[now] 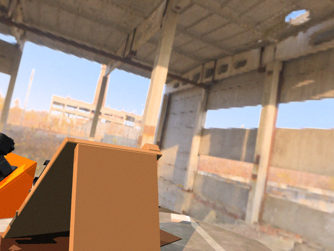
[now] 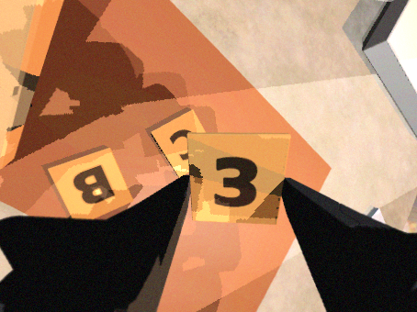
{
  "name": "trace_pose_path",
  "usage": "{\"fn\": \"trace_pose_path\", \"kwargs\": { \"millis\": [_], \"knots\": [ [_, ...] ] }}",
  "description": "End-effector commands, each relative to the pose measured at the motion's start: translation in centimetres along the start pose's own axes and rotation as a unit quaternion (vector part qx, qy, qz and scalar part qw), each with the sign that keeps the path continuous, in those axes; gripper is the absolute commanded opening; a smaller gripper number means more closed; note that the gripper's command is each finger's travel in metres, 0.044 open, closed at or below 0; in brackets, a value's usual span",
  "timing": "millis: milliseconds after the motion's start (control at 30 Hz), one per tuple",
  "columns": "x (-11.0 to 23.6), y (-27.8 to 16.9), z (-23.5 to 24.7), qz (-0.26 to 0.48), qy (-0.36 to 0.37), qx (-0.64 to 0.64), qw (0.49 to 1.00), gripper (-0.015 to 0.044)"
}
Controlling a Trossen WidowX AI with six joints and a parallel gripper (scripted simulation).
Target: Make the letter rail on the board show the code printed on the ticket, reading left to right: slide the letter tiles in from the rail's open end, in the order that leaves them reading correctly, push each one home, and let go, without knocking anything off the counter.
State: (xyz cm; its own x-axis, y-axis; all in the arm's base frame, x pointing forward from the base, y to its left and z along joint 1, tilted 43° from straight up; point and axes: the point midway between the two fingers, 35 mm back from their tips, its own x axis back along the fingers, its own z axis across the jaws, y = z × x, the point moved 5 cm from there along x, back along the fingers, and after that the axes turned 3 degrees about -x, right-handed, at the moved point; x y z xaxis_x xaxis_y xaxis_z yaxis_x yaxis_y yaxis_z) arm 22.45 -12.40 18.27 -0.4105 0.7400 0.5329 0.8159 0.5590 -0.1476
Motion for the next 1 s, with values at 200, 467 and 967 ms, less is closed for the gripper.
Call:
{"fn": "trace_pose_path", "kwargs": {
  "millis": [200,467,967],
  "knots": [
    [1.0,2.2,-0.8,-0.044,-0.028,-0.167,0.985,0.0],
    [2.0,3.9,-1.3,-0.086,-0.035,-0.293,0.952,0.0],
    [3.0,5.5,-1.6,-0.126,-0.031,-0.406,0.904,0.0]
  ]
}}
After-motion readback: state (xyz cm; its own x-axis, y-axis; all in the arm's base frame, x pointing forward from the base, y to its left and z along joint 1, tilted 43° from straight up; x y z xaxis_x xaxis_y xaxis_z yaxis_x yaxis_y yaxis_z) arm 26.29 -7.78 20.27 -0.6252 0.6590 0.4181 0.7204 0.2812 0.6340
